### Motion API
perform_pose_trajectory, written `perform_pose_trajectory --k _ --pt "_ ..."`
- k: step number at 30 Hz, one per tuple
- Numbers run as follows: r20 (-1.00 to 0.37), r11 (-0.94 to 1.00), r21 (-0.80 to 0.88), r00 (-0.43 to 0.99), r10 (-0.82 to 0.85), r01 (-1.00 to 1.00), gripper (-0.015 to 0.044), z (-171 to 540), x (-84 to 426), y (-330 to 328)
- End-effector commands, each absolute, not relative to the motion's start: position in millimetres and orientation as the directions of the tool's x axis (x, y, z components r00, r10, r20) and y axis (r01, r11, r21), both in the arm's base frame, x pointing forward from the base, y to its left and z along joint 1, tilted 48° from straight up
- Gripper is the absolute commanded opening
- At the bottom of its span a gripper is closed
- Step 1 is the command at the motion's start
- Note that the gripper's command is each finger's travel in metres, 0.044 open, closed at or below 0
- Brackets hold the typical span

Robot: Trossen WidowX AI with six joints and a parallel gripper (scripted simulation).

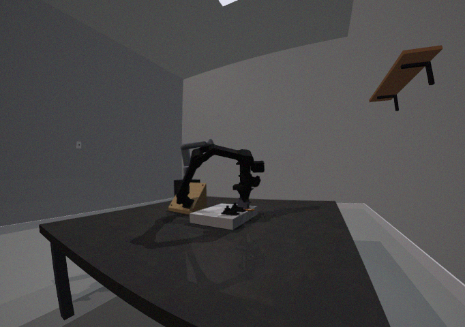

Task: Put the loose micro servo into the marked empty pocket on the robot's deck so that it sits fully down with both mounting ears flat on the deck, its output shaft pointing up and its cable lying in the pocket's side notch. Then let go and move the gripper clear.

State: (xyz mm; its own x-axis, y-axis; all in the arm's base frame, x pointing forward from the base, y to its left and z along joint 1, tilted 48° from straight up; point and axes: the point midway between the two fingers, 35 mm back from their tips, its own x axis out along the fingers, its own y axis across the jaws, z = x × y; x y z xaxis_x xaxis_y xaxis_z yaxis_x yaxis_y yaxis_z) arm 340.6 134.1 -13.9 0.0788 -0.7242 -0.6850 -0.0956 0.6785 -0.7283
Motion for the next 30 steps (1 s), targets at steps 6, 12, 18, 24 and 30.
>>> perform_pose_trajectory --k 6,12,18,24,30 --pt "-0.682 0.675 -0.731 0.081 -0.727 -0.098 0.0 -19.4 341.2 127.3" --pt "-0.682 0.675 -0.731 0.081 -0.727 -0.098 0.0 -23.4 341.7 122.9" --pt "-0.682 0.675 -0.731 0.081 -0.727 -0.098 0.0 -27.5 342.2 118.5" --pt "-0.682 0.675 -0.731 0.081 -0.727 -0.098 0.0 -31.6 342.7 114.1" --pt "-0.682 0.675 -0.732 0.081 -0.727 -0.098 0.0053 -33.1 342.9 112.9"
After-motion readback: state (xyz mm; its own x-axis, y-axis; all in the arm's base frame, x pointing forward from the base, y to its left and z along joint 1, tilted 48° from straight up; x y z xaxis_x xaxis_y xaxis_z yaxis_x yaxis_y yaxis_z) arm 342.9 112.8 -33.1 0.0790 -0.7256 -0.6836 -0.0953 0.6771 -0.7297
